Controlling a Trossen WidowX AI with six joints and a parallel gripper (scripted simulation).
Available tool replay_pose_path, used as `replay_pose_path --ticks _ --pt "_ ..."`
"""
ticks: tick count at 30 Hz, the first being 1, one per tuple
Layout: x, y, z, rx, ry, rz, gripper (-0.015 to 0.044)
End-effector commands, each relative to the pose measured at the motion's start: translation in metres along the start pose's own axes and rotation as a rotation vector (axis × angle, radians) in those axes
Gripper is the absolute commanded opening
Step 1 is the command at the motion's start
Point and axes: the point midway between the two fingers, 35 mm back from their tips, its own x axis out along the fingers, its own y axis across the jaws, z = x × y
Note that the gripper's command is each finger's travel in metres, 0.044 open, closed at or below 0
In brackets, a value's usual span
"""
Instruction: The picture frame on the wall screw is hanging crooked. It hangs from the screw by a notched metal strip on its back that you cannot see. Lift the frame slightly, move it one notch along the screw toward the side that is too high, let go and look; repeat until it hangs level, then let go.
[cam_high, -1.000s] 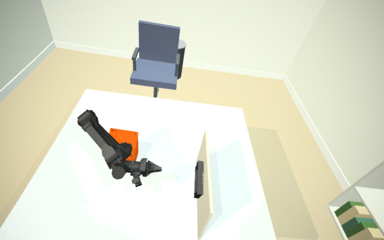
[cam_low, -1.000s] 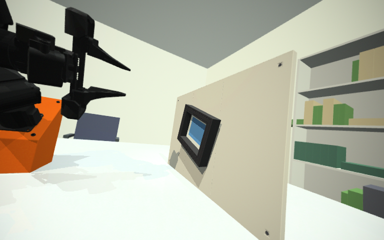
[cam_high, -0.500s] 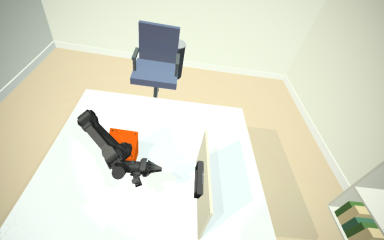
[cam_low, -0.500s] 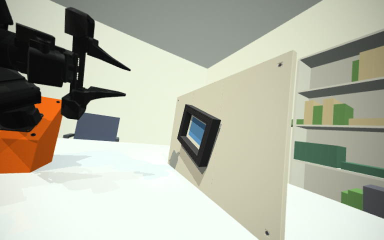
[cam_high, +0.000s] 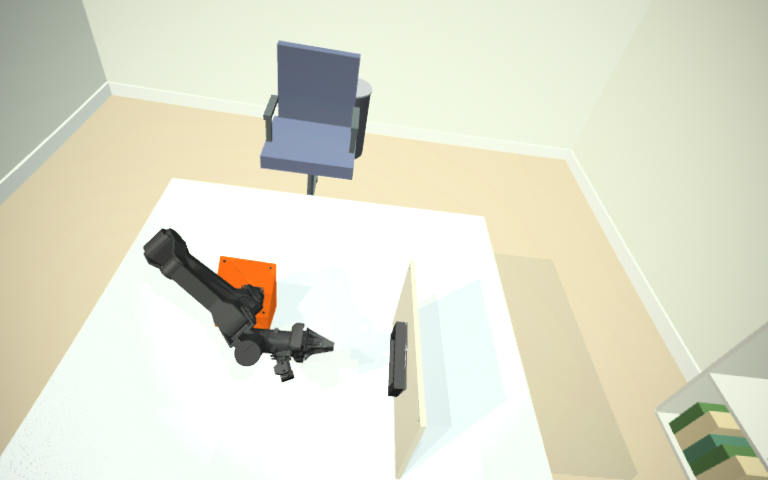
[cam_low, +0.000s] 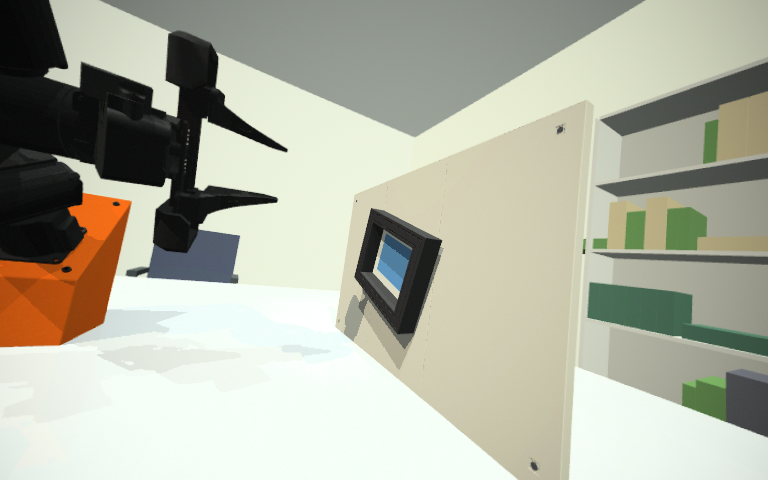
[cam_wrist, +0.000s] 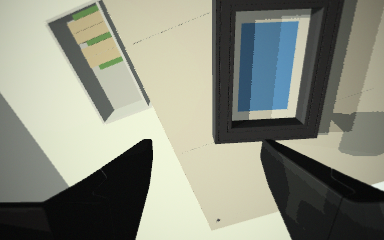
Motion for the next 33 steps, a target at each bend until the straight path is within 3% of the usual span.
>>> replay_pose_path --ticks 1,6,23,33 --pt "0.020 -0.016 0.001 -0.019 0.008 -0.015 0.0260" --pt "0.044 -0.029 0.001 -0.053 0.008 -0.014 0.0260" --pt "0.054 -0.028 0.005 -0.054 0.008 -0.014 0.0260" --pt "0.124 -0.029 0.005 -0.053 0.007 -0.011 0.0260"
